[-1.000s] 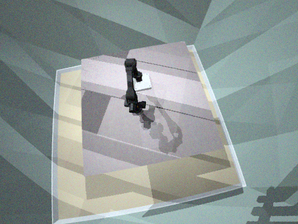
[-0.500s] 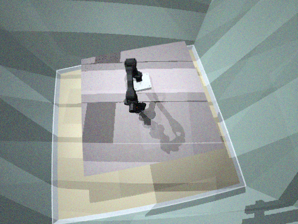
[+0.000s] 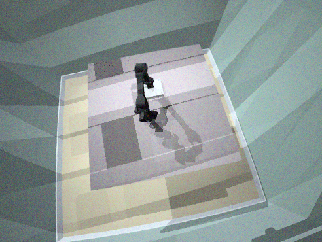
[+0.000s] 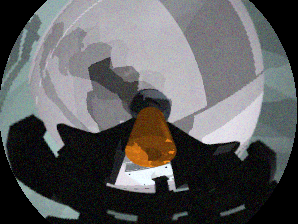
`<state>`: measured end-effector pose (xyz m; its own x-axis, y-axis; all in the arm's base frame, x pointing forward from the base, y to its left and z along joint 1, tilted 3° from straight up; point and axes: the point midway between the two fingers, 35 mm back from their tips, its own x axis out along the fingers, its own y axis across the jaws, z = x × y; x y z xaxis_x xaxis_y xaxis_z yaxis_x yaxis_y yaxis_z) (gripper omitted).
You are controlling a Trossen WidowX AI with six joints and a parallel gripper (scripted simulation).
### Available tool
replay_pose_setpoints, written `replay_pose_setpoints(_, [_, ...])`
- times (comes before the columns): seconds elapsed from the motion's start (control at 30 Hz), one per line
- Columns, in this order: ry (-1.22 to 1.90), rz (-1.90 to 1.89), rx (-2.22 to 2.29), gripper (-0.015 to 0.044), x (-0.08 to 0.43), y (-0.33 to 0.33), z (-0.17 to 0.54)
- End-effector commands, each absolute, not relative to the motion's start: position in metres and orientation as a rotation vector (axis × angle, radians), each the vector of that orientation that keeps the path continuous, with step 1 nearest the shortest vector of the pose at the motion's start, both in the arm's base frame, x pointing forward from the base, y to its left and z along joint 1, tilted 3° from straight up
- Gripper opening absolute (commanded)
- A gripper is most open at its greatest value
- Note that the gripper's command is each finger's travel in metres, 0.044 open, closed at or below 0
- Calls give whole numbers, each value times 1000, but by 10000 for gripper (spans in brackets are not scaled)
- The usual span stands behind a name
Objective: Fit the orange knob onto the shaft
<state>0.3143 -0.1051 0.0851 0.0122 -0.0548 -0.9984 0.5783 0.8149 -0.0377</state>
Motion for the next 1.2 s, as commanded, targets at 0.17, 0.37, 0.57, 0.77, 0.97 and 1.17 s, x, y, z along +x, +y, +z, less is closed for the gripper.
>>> replay_pose_setpoints(0.17, [1479, -545, 464, 0, 315, -105, 90])
replay_pose_setpoints(0.37, [1435, -684, 607, 0, 315, -105, 87])
replay_pose_setpoints(0.57, [1435, -684, 607, 0, 313, -105, 86])
replay_pose_setpoints(0.77, [1435, -684, 607, 0, 314, -105, 85])
replay_pose_setpoints(0.97, [1435, -684, 607, 0, 315, -106, 85])
replay_pose_setpoints(1.17, [1435, -684, 607, 0, 315, -106, 89])
